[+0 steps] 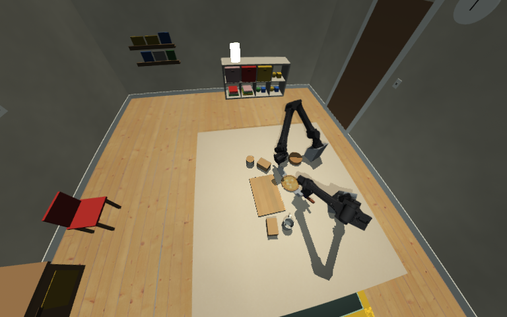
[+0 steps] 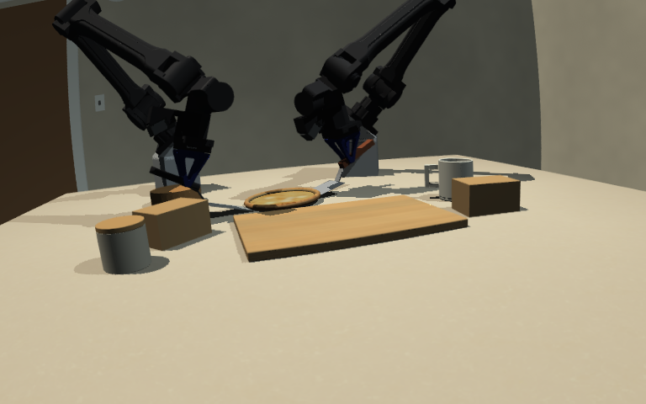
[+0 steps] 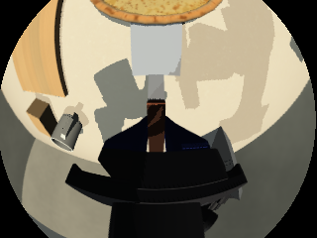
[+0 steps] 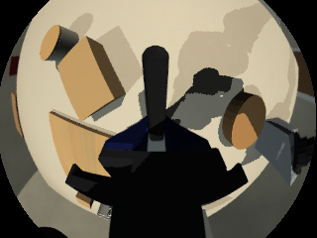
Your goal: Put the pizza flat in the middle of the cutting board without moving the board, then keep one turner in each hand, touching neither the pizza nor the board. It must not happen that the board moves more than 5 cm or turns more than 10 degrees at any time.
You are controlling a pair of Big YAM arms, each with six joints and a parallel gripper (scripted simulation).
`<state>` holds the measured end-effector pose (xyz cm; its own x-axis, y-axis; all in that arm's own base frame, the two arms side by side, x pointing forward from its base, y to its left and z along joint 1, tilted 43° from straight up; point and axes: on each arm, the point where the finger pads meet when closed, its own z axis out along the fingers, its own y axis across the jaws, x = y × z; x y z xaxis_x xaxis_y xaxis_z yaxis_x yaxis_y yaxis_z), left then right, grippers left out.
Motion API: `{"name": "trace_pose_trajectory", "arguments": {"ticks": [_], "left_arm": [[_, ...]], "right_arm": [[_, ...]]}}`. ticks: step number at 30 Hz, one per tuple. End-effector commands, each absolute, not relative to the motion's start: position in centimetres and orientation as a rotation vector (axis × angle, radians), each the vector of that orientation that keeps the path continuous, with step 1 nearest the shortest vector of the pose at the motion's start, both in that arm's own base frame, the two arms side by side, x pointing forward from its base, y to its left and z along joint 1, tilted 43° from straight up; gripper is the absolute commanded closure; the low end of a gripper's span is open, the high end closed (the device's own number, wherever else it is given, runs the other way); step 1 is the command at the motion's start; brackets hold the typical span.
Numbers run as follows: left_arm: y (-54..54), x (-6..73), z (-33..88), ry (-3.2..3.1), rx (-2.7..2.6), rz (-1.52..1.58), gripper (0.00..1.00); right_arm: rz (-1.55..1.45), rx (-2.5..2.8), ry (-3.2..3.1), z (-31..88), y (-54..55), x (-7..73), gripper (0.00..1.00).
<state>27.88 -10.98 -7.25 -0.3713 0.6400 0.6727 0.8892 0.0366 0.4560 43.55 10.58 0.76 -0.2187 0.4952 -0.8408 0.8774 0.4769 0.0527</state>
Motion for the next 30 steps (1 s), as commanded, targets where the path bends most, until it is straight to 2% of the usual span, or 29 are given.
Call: {"name": "trace_pose_trajectory", "arguments": {"ticks": [1, 30], "left_arm": [[-13.2, 28.5, -7.5, -2.050, -1.590, -1.263, 0.94], [-15.7, 29.5, -8.5, -2.064, -1.591, -1.262, 0.94]], "right_arm": [[-0.512, 1.116, 1.882, 1.4, 13.0, 43.9, 0.94], [-0.516, 1.112, 1.887, 1.1, 13.1, 43.8, 0.94]]}}
